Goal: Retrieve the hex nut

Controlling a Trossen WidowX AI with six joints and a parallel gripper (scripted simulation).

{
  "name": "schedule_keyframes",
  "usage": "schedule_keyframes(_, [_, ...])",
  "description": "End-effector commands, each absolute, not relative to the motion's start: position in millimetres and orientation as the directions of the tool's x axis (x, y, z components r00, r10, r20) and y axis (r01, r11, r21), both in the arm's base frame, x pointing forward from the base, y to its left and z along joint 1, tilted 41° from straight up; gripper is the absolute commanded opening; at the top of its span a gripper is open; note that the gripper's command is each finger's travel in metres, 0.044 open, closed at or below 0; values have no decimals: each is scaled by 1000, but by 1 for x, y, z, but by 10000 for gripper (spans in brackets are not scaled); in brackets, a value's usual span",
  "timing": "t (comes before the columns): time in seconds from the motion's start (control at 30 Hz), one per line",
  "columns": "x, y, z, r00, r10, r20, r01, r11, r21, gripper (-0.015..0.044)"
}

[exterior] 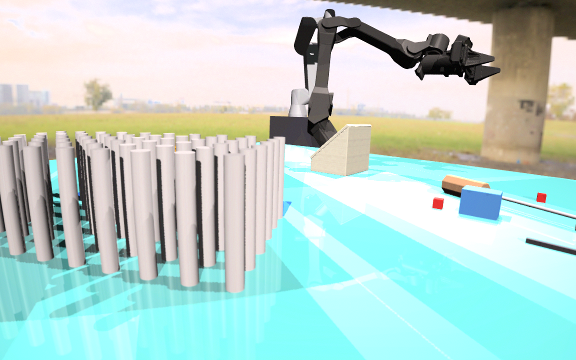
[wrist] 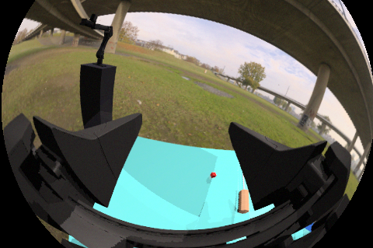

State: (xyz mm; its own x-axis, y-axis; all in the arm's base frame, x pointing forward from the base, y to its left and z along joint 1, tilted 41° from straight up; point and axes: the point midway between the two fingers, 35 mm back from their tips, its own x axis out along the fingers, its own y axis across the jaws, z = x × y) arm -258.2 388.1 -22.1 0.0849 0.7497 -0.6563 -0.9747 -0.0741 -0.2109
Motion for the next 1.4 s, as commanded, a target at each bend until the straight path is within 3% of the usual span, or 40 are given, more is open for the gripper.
schedule_keyframes(0.0, [-256, 390, -22, 88, 749, -656, -975, -69, -210, 426])
schedule_keyframes(0.3, [-119, 442, 0, 246, 717, -652, -969, 157, -193, 440])
schedule_keyframes(0.63, [51, 436, 27, 396, 642, -657, -901, 411, -140, 440])
schedule_keyframes(1.07, [254, 330, 55, 655, 456, -602, -661, 732, -165, 440])
schedule_keyframes(1.37, [346, 202, 77, 797, 261, -545, -424, 885, -195, 440])
